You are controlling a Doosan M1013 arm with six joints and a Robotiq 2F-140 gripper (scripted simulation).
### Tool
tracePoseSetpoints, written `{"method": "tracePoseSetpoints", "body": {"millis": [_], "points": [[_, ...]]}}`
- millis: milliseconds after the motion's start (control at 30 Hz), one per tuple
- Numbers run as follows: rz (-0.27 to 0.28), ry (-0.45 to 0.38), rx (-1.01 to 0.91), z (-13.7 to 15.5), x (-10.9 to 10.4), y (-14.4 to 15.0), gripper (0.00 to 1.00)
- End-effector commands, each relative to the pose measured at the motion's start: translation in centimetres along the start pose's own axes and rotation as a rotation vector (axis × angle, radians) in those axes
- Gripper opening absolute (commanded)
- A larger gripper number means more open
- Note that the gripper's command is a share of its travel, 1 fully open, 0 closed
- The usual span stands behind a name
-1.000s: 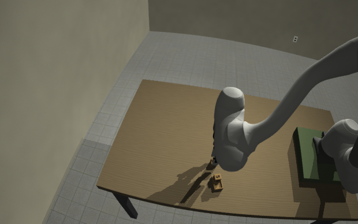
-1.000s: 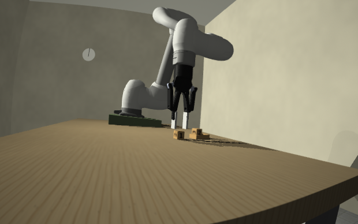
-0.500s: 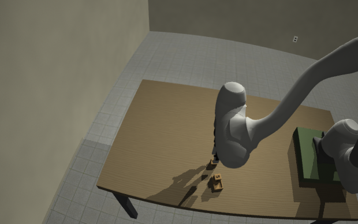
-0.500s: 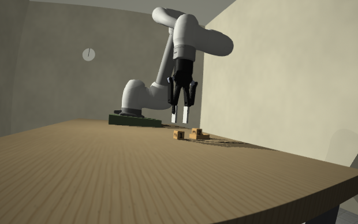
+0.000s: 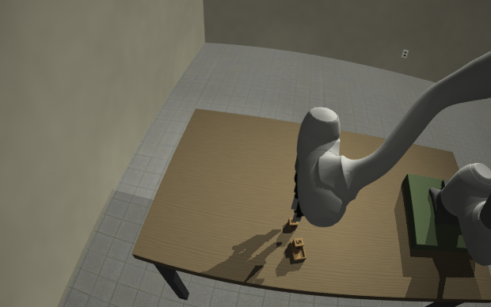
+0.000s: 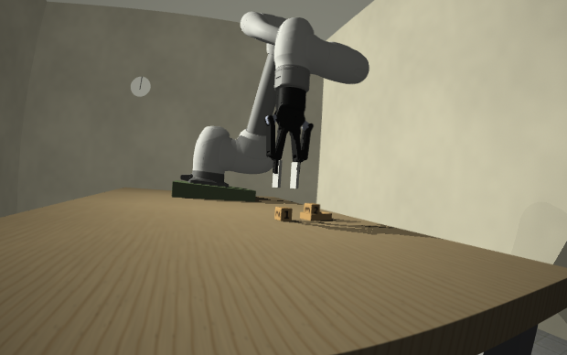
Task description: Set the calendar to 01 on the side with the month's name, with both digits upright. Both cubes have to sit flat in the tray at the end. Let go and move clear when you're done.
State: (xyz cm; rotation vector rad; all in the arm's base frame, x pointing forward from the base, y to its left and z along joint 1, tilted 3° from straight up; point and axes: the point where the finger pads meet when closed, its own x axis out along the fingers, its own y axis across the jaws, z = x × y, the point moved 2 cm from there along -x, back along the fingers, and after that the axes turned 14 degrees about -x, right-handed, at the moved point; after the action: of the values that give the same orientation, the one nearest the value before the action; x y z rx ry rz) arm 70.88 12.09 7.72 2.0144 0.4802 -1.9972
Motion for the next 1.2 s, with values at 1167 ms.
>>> {"method": "tracePoseSetpoints", "body": {"millis": [1167], "points": [[0.123,0.5,-0.001,2.2,0.6,-0.6,0.36]]}}
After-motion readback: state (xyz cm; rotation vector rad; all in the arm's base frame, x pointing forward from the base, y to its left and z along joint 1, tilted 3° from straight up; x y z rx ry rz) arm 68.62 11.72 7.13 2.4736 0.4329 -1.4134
